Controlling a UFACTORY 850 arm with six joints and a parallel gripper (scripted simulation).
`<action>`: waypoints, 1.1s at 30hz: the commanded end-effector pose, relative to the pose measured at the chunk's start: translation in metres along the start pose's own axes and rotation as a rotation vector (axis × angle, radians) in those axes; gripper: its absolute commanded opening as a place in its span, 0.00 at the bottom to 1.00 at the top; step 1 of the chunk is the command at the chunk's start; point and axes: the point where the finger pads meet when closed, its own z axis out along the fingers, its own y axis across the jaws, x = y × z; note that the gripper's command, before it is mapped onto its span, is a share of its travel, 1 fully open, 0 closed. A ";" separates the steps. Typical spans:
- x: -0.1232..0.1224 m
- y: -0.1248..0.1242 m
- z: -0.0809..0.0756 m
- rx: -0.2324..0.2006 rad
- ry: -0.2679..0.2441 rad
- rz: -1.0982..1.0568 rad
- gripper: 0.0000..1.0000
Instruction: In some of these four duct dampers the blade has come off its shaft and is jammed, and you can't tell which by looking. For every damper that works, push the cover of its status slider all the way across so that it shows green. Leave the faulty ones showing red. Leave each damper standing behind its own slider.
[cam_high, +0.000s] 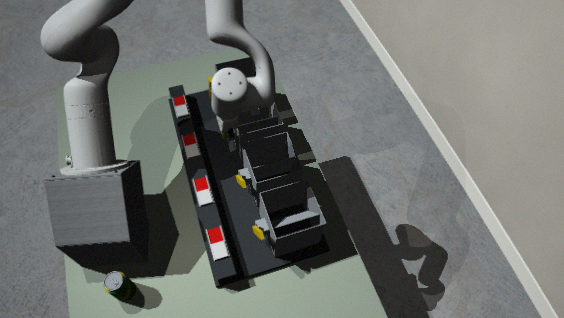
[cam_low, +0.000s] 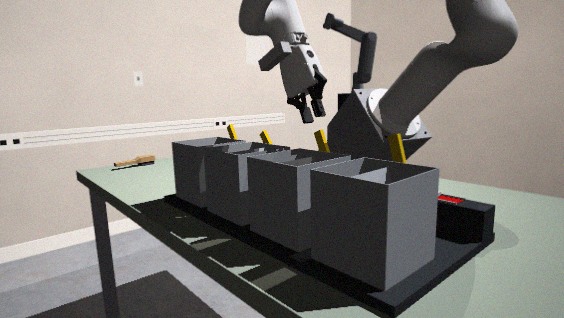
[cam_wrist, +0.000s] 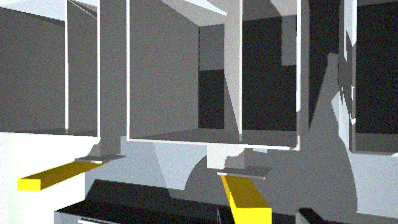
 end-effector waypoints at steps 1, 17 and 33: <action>0.000 0.001 -0.001 0.001 0.001 0.000 0.39; 0.000 0.001 0.003 0.001 0.001 0.000 0.39; 0.000 0.001 0.028 0.001 0.001 0.000 0.39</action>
